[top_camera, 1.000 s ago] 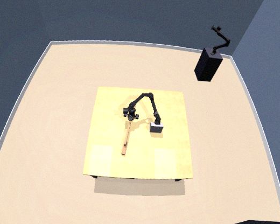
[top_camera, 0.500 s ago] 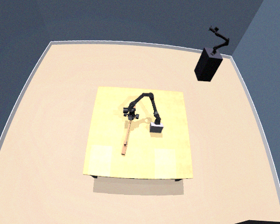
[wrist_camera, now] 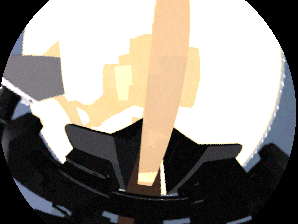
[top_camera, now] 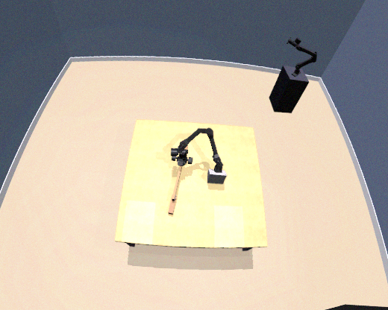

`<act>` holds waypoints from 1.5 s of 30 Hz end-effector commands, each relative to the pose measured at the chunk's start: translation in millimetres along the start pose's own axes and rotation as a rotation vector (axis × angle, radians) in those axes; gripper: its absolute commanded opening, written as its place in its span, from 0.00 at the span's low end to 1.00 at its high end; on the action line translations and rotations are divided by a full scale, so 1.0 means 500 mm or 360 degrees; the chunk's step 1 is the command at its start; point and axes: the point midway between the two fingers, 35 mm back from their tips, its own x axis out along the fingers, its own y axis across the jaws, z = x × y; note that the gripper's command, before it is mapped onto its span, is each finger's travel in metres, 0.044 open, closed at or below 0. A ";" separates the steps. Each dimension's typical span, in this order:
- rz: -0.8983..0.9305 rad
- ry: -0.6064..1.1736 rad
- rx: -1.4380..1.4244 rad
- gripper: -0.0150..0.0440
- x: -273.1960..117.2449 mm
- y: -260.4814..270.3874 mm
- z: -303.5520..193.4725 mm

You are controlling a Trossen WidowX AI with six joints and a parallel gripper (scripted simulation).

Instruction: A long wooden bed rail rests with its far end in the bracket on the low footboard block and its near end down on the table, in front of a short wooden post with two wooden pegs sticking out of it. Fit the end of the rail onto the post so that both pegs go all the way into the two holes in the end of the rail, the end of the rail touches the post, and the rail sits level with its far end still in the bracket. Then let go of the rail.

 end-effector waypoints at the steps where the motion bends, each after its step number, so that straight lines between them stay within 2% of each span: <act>1: -0.0001 0.0003 -0.0007 0.25 -0.001 0.000 -0.003; 37: -0.0002 0.0004 -0.0008 0.25 0.000 0.000 -0.026; 45: 0.0001 -0.0001 0.0000 0.61 0.000 0.000 -0.024</act>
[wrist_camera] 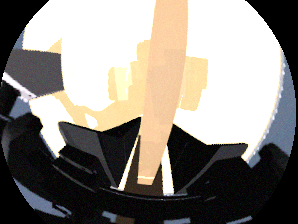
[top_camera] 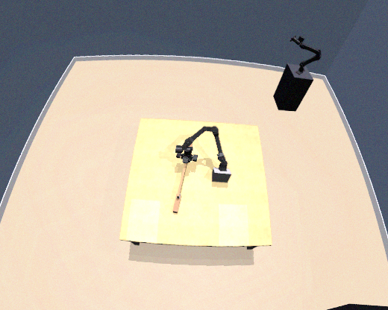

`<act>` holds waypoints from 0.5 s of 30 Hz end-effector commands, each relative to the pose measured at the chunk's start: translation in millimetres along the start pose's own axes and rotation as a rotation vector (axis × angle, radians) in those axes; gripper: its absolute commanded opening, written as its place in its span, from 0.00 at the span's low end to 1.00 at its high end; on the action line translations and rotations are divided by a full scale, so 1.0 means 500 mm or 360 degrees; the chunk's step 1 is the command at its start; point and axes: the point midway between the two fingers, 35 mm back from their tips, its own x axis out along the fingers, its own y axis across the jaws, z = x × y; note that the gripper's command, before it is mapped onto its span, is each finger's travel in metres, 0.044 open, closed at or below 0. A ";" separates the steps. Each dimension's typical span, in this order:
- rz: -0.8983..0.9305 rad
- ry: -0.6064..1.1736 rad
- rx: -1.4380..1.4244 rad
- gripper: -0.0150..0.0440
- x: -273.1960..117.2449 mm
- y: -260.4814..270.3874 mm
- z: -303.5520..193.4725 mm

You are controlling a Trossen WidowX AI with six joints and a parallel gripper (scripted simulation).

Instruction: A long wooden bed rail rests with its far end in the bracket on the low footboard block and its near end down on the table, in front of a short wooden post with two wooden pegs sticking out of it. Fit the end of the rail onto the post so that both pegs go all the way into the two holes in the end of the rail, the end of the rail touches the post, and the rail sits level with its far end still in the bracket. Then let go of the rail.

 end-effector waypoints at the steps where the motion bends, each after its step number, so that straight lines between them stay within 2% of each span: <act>1: 0.0002 0.0001 0.0001 0.65 0.001 0.000 0.000; 9: 0.0002 0.0001 0.0001 1.00 0.001 0.000 0.000; 13: 0.0002 0.0000 0.0000 1.00 -0.003 0.000 0.004; 15: 0.0001 -0.0002 -0.0004 1.00 -0.029 -0.001 0.031</act>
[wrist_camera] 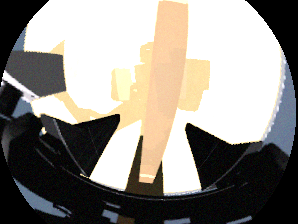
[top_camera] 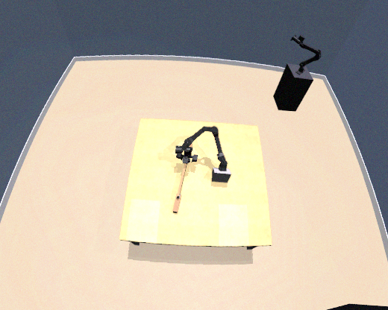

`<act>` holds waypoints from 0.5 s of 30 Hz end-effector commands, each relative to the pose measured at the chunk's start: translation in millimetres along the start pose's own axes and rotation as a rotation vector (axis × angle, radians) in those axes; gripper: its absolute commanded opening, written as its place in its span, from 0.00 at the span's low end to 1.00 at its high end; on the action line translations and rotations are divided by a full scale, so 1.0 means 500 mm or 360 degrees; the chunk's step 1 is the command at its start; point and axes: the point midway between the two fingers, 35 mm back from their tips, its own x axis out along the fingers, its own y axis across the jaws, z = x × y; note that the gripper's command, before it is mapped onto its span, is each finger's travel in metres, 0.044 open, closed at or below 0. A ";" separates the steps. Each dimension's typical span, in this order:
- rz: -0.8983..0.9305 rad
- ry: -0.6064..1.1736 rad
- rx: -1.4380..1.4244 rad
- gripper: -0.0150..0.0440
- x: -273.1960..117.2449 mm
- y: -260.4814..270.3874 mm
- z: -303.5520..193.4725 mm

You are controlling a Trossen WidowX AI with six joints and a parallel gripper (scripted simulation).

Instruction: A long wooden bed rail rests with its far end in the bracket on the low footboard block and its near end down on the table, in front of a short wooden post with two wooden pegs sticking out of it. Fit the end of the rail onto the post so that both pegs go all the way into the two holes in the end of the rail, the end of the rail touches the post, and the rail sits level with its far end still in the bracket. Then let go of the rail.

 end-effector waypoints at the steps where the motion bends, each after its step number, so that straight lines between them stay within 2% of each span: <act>1: -0.0014 -0.0003 -0.0008 1.00 -0.039 -0.003 0.042; 15: -0.0015 -0.0001 -0.0009 1.00 -0.052 -0.002 0.055</act>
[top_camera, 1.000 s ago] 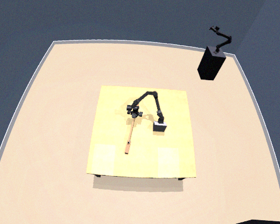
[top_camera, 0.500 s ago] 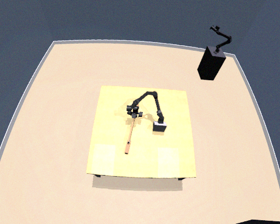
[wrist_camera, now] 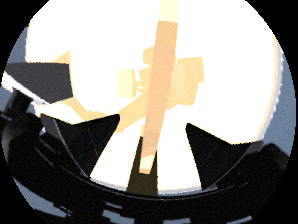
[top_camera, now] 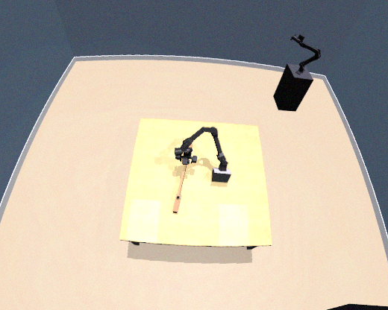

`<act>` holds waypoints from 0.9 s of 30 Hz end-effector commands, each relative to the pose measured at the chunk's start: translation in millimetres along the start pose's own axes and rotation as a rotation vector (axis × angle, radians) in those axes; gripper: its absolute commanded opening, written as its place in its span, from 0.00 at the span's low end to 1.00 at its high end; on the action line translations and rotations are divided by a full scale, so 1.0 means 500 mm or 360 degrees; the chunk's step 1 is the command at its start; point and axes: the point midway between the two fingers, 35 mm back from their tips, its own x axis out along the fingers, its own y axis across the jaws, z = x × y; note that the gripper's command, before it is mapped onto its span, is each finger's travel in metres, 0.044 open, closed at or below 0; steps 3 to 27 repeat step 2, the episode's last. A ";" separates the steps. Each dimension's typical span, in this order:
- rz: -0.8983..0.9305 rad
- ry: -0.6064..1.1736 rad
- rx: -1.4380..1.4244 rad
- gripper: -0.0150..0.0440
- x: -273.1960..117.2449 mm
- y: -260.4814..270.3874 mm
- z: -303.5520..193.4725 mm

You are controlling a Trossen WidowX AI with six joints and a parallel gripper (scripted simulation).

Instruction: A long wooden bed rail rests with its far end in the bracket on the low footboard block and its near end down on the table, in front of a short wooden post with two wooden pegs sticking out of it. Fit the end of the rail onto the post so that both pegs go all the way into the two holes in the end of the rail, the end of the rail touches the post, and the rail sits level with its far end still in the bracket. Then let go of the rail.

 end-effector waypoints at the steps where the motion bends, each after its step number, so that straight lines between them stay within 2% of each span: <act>1: 0.0004 -0.0003 0.0010 1.00 0.000 0.001 0.000; 27: 0.0004 -0.0003 0.0010 1.00 0.000 0.001 0.000</act>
